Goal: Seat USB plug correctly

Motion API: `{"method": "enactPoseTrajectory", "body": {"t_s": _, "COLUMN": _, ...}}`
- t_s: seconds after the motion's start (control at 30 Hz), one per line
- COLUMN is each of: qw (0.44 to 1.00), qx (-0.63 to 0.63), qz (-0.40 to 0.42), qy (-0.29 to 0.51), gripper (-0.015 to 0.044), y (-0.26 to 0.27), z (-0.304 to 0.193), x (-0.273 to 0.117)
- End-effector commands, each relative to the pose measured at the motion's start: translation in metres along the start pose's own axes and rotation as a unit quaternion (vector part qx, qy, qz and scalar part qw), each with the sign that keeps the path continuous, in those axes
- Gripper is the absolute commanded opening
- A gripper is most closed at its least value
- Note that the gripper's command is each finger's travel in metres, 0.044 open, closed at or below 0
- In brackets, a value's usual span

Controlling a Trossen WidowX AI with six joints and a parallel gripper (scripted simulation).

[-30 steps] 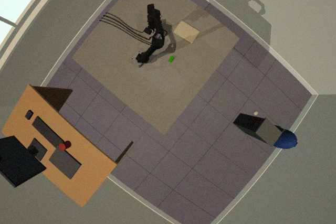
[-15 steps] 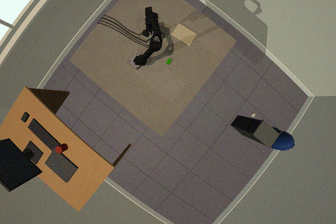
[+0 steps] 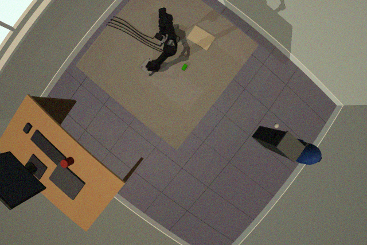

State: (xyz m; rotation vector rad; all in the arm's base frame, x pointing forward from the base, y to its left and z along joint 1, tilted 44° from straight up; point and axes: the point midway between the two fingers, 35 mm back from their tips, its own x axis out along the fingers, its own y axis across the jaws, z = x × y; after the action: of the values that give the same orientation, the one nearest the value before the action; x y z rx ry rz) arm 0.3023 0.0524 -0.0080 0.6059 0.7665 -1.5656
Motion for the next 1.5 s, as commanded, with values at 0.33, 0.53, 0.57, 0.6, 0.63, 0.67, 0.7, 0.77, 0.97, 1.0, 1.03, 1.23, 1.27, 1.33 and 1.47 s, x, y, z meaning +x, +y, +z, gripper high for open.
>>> {"method": "enactPoseTrajectory", "body": {"t_s": 0.33, "qw": 1.000, "qx": 0.006, "qz": -0.001, "qy": 0.006, "gripper": 0.0000, "y": -0.0010, "z": -0.0014, "x": 0.0020}}
{"method": "enactPoseTrajectory", "body": {"t_s": 0.53, "qw": 1.000, "qx": 0.008, "qz": -0.001, "qy": 0.007, "gripper": 0.0000, "y": -0.0012, "z": -0.0017, "x": 0.0027}}
{"method": "enactPoseTrajectory", "body": {"t_s": 0.57, "qw": 1.000, "qx": 0.008, "qz": -0.001, "qy": 0.007, "gripper": 0.0000, "y": -0.0012, "z": -0.0018, "x": 0.0028}}
{"method": "enactPoseTrajectory", "body": {"t_s": 0.6, "qw": 1.000, "qx": 0.008, "qz": -0.001, "qy": 0.008, "gripper": 0.0000, "y": -0.0012, "z": -0.0018, "x": 0.0030}}
{"method": "enactPoseTrajectory", "body": {"t_s": 0.63, "qw": 1.000, "qx": 0.009, "qz": -0.001, "qy": 0.008, "gripper": 0.0000, "y": -0.0012, "z": -0.0019, "x": 0.0031}}
{"method": "enactPoseTrajectory", "body": {"t_s": 0.67, "qw": 1.000, "qx": 0.009, "qz": -0.001, "qy": 0.008, "gripper": 0.0000, "y": -0.0012, "z": -0.0019, "x": 0.0032}}
{"method": "enactPoseTrajectory", "body": {"t_s": 0.7, "qw": 1.000, "qx": 0.009, "qz": -0.001, "qy": 0.008, "gripper": 0.0000, "y": -0.0013, "z": -0.0020, "x": 0.0033}}
{"method": "enactPoseTrajectory", "body": {"t_s": 0.77, "qw": 1.000, "qx": 0.010, "qz": -0.001, "qy": 0.009, "gripper": 0.0000, "y": -0.0013, "z": -0.0020, "x": 0.0036}}
{"method": "enactPoseTrajectory", "body": {"t_s": 0.97, "qw": 1.000, "qx": 0.012, "qz": -0.001, "qy": 0.010, "gripper": 0.0000, "y": -0.0014, "z": -0.0023, "x": 0.0043}}
{"method": "enactPoseTrajectory", "body": {"t_s": 1.0, "qw": 1.000, "qx": 0.012, "qz": -0.001, "qy": 0.010, "gripper": 0.0000, "y": -0.0014, "z": -0.0024, "x": 0.0044}}
{"method": "enactPoseTrajectory", "body": {"t_s": 1.03, "qw": 1.000, "qx": 0.012, "qz": -0.001, "qy": 0.011, "gripper": 0.0000, "y": -0.0015, "z": -0.0024, "x": 0.0045}}
{"method": "enactPoseTrajectory", "body": {"t_s": 1.23, "qw": 1.000, "qx": 0.013, "qz": -0.001, "qy": 0.011, "gripper": 0.0000, "y": -0.0015, "z": -0.0025, "x": 0.0053}}
{"method": "enactPoseTrajectory", "body": {"t_s": 1.27, "qw": 1.000, "qx": 0.013, "qz": -0.001, "qy": 0.011, "gripper": 0.0000, "y": -0.0015, "z": -0.0025, "x": 0.0054}}
{"method": "enactPoseTrajectory", "body": {"t_s": 1.33, "qw": 1.000, "qx": 0.013, "qz": -0.001, "qy": 0.011, "gripper": 0.0000, "y": -0.0015, "z": -0.0025, "x": 0.0056}}
{"method": "enactPoseTrajectory", "body": {"t_s": 1.47, "qw": 1.000, "qx": 0.013, "qz": -0.001, "qy": 0.011, "gripper": 0.0000, "y": -0.0015, "z": -0.0025, "x": 0.0061}}
